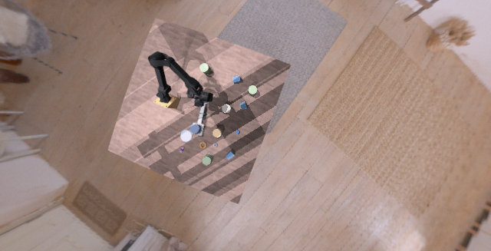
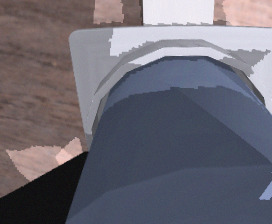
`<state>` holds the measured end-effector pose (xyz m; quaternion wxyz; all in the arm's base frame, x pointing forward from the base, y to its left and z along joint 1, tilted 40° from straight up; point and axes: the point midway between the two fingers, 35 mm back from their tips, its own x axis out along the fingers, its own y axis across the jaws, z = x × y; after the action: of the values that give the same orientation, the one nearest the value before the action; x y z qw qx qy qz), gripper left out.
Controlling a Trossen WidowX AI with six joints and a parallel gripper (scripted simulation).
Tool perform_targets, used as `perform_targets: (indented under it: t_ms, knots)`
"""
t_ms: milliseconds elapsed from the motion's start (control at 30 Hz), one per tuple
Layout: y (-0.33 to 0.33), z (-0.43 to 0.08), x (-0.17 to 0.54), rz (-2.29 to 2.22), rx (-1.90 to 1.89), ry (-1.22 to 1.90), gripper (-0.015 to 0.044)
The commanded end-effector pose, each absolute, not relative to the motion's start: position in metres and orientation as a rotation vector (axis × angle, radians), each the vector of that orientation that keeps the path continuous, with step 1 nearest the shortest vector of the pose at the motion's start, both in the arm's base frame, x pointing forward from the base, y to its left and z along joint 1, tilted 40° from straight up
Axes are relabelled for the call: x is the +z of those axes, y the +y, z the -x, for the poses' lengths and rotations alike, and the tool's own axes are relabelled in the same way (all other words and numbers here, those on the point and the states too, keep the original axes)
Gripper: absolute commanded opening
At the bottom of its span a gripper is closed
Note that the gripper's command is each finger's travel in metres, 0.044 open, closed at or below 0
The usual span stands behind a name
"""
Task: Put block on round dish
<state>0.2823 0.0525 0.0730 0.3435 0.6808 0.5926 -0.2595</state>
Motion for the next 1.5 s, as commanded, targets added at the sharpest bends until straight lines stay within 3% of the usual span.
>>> perform_targets:
  t_ms: [0,200,1467]
  knots:
    - [0.050,-0.283,0.074,-1.771,-0.682,1.537,0.0150]
    - [0.045,-0.283,0.079,-1.769,-0.684,1.535,0.0000]
    - [0.012,-0.281,0.114,-1.763,-0.693,1.531,0.0000]
